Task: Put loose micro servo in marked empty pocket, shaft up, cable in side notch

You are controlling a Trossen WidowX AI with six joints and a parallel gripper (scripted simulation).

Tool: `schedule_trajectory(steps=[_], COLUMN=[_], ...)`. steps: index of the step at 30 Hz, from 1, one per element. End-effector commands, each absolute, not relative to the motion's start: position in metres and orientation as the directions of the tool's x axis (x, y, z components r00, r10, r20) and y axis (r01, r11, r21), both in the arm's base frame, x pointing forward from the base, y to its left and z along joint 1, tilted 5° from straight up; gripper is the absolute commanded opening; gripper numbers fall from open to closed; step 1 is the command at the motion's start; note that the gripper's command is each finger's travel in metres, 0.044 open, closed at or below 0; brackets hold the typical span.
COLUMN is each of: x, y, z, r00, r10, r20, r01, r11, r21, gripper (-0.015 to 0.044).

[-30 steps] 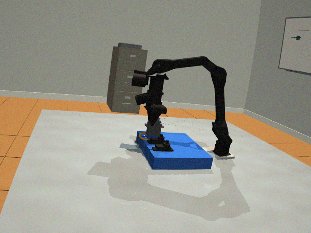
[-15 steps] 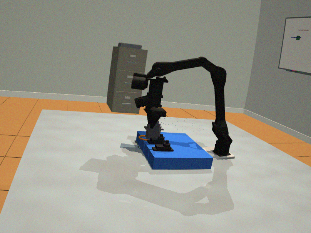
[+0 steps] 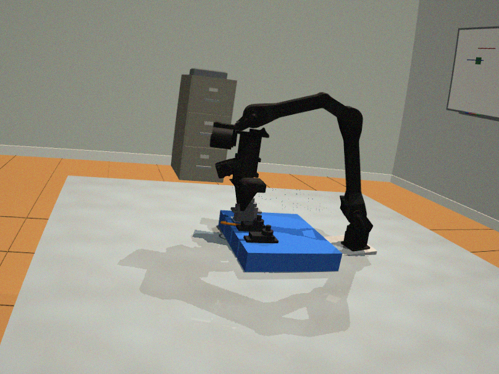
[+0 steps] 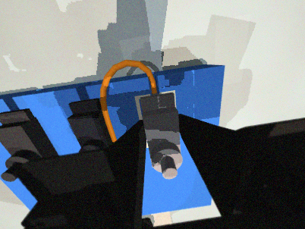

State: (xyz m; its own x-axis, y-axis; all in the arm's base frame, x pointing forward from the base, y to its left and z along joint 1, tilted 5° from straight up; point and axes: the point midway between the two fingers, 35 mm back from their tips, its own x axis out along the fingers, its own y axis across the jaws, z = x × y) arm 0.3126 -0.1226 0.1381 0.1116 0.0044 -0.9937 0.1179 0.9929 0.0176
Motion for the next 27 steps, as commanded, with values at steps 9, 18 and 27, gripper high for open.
schedule_trajectory(steps=[9,18,27], x=[0.314,0.315,0.315], y=[-0.123,-0.123,-0.122], z=[0.128,0.119,0.115], r00=[0.111,0.111,0.111], r10=[0.004,0.004,0.004], r20=[-0.994,-0.994,-0.994], r01=[0.121,0.121,0.121], r11=[0.993,0.992,0.992], r21=[0.017,0.017,0.017], gripper=[0.0,0.0,0.0053])
